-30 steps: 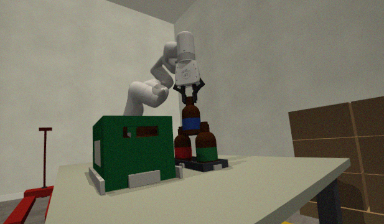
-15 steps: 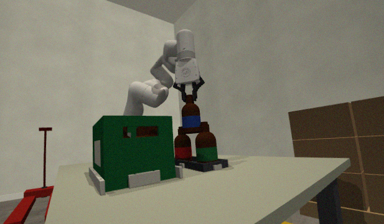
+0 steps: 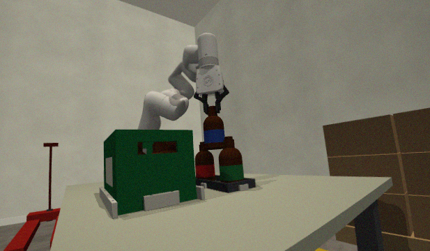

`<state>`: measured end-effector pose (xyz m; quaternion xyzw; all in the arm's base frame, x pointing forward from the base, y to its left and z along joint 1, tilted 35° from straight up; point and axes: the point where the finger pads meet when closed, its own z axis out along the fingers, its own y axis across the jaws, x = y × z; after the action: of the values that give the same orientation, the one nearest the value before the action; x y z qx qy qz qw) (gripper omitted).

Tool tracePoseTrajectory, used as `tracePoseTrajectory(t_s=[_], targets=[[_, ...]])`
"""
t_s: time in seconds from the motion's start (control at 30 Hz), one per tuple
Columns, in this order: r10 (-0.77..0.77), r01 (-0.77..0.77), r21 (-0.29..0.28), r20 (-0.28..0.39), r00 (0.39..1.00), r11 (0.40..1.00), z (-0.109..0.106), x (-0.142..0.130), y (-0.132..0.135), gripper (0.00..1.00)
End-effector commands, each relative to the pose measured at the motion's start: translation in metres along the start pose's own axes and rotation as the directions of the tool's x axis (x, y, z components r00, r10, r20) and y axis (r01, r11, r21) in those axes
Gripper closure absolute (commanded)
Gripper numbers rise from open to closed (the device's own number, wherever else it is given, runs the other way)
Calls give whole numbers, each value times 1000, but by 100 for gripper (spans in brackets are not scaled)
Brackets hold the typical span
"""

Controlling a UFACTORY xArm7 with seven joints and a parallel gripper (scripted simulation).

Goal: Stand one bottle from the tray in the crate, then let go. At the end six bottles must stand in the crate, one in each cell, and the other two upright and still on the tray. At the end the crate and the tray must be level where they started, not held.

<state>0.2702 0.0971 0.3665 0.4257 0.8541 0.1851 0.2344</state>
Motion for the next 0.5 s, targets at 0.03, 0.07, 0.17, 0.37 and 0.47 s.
tracePoseTrajectory(t_s=[0.03,0.07,0.17,0.37,0.47], targets=[[-1,1,-3,1,1000,1000,-1,0,1,100],[-1,1,-3,1,1000,1000,-1,0,1,100],[-1,1,-3,1,1000,1000,-2,0,1,100],[-1,1,-3,1,1000,1000,-4,0,1,100],[-1,1,-3,1,1000,1000,-6,0,1,100]])
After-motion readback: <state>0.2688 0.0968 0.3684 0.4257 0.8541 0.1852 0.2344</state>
